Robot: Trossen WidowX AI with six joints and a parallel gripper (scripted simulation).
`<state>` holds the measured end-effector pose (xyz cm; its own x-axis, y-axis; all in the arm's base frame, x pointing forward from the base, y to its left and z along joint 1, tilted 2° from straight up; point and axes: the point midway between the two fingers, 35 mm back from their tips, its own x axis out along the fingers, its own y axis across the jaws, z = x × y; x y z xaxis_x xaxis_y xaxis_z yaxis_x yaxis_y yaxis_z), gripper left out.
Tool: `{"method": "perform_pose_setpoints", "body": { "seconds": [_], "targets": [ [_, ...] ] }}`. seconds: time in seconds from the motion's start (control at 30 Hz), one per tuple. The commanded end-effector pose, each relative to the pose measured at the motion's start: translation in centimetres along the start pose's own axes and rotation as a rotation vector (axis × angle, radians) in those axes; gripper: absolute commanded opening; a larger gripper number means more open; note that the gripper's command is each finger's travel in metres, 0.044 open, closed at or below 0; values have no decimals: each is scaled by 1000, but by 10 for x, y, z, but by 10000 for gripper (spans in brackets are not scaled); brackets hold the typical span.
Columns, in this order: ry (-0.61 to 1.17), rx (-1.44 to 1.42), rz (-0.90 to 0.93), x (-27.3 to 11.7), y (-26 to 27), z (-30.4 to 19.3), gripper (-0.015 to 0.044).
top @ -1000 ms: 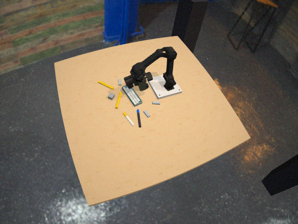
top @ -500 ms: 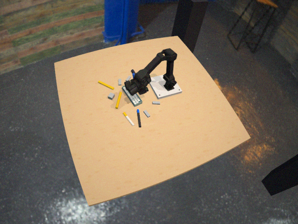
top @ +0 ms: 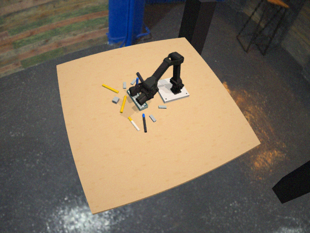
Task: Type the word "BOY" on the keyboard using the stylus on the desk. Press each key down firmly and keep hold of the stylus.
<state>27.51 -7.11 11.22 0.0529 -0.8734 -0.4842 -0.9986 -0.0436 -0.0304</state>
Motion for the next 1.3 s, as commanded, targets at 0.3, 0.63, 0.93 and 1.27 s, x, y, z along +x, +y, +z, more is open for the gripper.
{"method": "perform_pose_setpoints", "body": {
  "seconds": [0.3, 0.63, 0.93, 1.27],
  "targets": [
    [9, -9, 3, 14, 1, 23, 81],
    [9, -9, 3, 14, 1, 23, 81],
    [9, -9, 3, 14, 1, 23, 81],
    [9, -9, 3, 18, 1, 28, 81]
  ]
}}
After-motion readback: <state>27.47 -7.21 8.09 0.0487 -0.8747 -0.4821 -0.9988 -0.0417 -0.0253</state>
